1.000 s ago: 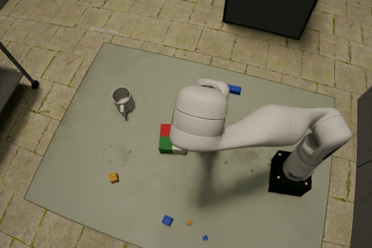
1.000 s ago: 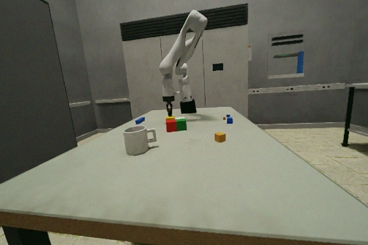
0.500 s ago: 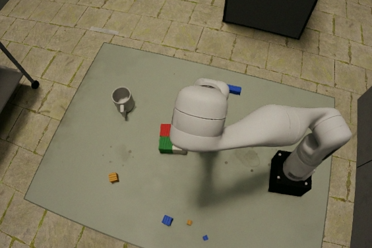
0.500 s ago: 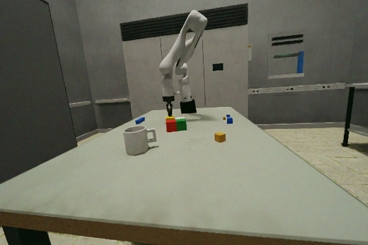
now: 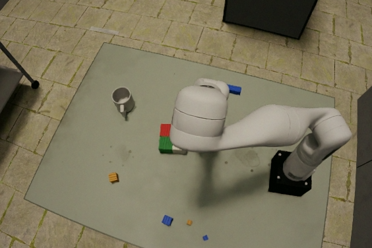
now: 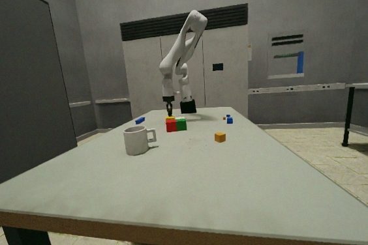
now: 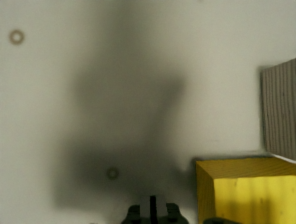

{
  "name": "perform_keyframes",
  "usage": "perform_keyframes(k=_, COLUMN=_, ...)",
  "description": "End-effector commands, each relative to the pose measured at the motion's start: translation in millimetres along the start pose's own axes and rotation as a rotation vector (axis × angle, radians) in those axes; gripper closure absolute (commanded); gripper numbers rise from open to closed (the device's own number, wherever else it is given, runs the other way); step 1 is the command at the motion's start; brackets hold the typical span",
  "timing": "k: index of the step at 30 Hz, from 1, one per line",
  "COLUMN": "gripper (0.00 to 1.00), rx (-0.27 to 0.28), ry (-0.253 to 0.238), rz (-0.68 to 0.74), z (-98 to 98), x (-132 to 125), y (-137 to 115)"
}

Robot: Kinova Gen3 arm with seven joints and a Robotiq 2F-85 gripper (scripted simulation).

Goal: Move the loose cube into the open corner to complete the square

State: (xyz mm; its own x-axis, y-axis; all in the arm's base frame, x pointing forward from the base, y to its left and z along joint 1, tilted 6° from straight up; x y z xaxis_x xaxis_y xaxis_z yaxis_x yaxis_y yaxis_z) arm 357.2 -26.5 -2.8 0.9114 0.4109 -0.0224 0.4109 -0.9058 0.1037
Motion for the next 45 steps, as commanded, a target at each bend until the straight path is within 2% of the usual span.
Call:
perform_keyframes(k=1, gripper=0.9, rx=0.0, ry=0.001, rz=0.0, z=-0.4, x=1.0, y=0.1)
perform_keyframes(k=45, gripper=0.9, rx=0.0, ry=0.001, rz=0.0, z=-0.4, x=9.1, y=0.5)
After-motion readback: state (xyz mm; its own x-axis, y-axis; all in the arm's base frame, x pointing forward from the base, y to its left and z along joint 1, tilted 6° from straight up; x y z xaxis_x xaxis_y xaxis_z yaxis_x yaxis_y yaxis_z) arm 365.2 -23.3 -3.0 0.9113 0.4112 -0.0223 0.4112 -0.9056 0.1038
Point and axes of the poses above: the point where the finger pads meet when closed, its own z axis out along the fingers, its own x axis across the jaws, y = z × x, the point moved 5 cm from there along -z, back along the fingers, and after that the axes turned 2 degrees about -z, right-handed, at the moved point
